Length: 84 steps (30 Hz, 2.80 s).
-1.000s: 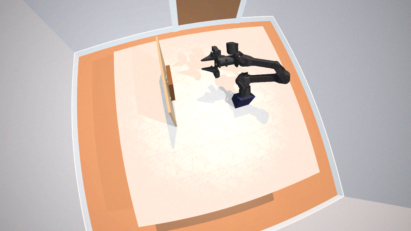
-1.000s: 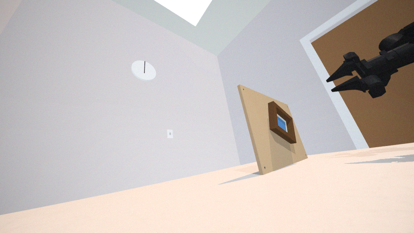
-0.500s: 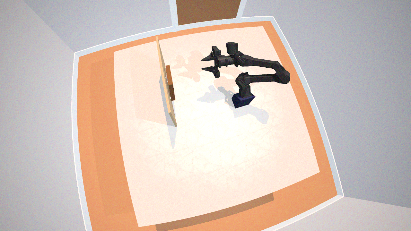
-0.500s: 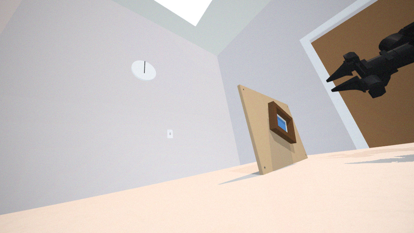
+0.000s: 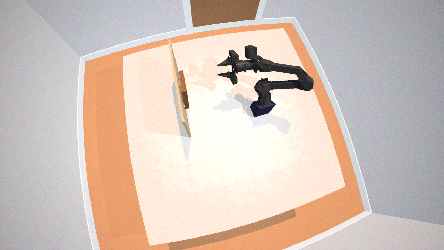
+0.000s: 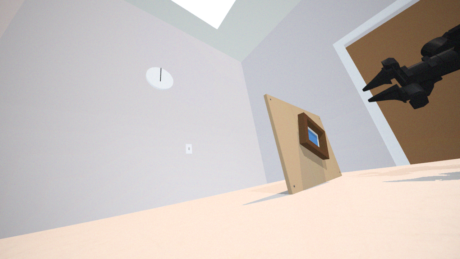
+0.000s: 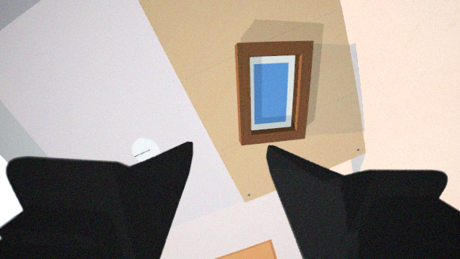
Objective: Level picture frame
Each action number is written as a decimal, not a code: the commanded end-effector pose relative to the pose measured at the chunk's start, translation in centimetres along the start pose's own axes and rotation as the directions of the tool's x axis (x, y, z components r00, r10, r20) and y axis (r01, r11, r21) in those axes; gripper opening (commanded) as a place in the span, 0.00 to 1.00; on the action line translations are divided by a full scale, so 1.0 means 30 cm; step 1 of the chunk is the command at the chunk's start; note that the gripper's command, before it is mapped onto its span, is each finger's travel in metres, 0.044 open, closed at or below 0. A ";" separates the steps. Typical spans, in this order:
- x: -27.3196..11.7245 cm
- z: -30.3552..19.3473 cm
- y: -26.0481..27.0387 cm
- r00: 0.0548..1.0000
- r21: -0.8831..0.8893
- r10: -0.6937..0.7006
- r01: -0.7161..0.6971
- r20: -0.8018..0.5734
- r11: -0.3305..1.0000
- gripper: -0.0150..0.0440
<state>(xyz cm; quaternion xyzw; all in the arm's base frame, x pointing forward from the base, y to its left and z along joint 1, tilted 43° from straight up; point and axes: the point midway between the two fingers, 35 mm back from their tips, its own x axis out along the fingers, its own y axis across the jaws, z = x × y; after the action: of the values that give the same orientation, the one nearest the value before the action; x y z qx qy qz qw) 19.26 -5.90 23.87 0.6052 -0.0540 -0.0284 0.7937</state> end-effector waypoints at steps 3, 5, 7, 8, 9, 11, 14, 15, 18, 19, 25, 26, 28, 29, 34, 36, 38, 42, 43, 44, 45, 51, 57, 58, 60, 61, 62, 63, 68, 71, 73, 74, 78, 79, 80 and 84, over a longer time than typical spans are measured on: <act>0.000 -0.002 0.001 1.000 0.003 0.001 -0.001 -0.004 1.000 0.69; 0.000 -0.002 0.001 1.000 0.003 0.001 -0.001 -0.004 1.000 0.69; 0.000 -0.002 0.001 1.000 0.003 0.001 -0.001 -0.004 1.000 0.69; 0.000 -0.002 0.001 1.000 0.003 0.001 -0.001 -0.004 1.000 0.69; 0.000 -0.002 0.001 1.000 0.003 0.001 -0.001 -0.004 1.000 0.69; 0.000 -0.002 0.001 1.000 0.003 0.001 -0.001 -0.004 1.000 0.69; 0.000 -0.002 0.001 1.000 0.003 0.001 -0.001 -0.004 1.000 0.69; 0.000 -0.002 0.001 1.000 0.003 0.001 -0.001 -0.004 1.000 0.69; 0.000 -0.002 0.001 1.000 0.003 0.001 -0.001 -0.004 1.000 0.69; 0.000 -0.002 0.001 1.000 0.003 0.001 -0.001 -0.004 1.000 0.69; 0.000 -0.002 0.001 1.000 0.003 0.001 -0.001 -0.004 1.000 0.69; 0.000 -0.002 0.001 1.000 0.003 0.001 -0.001 -0.004 1.000 0.69; 0.000 -0.002 0.001 1.000 0.003 0.001 -0.001 -0.004 1.000 0.69; 0.000 -0.002 0.001 1.000 0.003 0.001 -0.001 -0.004 1.000 0.69; 0.000 -0.002 0.001 1.000 0.003 0.001 -0.001 -0.004 1.000 0.69; 0.000 -0.002 0.001 1.000 0.003 0.001 -0.001 -0.004 1.000 0.69; 0.000 -0.002 0.001 1.000 0.003 0.001 -0.001 -0.004 1.000 0.69; 0.046 0.021 -0.012 1.000 -0.025 0.001 -0.001 -0.001 1.000 0.69; 0.064 0.028 -0.018 1.000 -0.035 0.001 -0.001 -0.001 0.999 0.69; 0.083 0.034 -0.025 1.000 -0.045 0.001 -0.002 -0.001 0.999 0.69; 0.101 0.039 -0.032 1.000 -0.055 0.002 -0.002 -0.001 0.998 0.69; 0.205 0.047 -0.091 1.000 -0.115 0.003 -0.004 -0.003 0.993 0.69; 0.228 0.044 -0.108 1.000 -0.130 0.004 -0.004 -0.004 0.992 0.69; 0.228 0.044 -0.108 1.000 -0.130 0.004 -0.004 -0.004 0.992 0.69; 0.228 0.044 -0.108 1.000 -0.130 0.004 -0.004 -0.004 0.992 0.69; 0.228 0.044 -0.108 1.000 -0.130 0.004 -0.004 -0.004 0.992 0.69; 0.228 0.044 -0.108 1.000 -0.130 0.004 -0.004 -0.004 0.992 0.69; 0.228 0.044 -0.108 1.000 -0.130 0.004 -0.004 -0.004 0.992 0.69; 0.228 0.044 -0.108 1.000 -0.130 0.004 -0.004 -0.004 0.992 0.69; 0.249 0.048 -0.103 1.000 -0.130 0.004 -0.004 -0.004 0.992 0.69; 0.279 0.052 -0.097 1.000 -0.130 0.005 -0.005 -0.004 0.992 0.69; 0.299 0.054 -0.095 1.000 -0.130 0.005 -0.005 -0.003 0.992 0.69; 0.400 0.056 -0.093 1.000 -0.129 0.006 -0.006 -0.003 0.992 0.69; 0.427 0.054 -0.095 1.000 -0.129 0.006 -0.007 -0.003 0.992 0.69; 0.454 0.050 -0.099 1.000 -0.129 0.007 -0.007 -0.003 0.992 0.69; 0.494 0.043 -0.107 1.000 -0.129 0.007 -0.007 -0.003 0.992 0.69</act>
<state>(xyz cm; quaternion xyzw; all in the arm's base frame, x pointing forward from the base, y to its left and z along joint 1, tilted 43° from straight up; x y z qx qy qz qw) 32.87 -9.64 21.87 0.5555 -0.0493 -0.0292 0.8296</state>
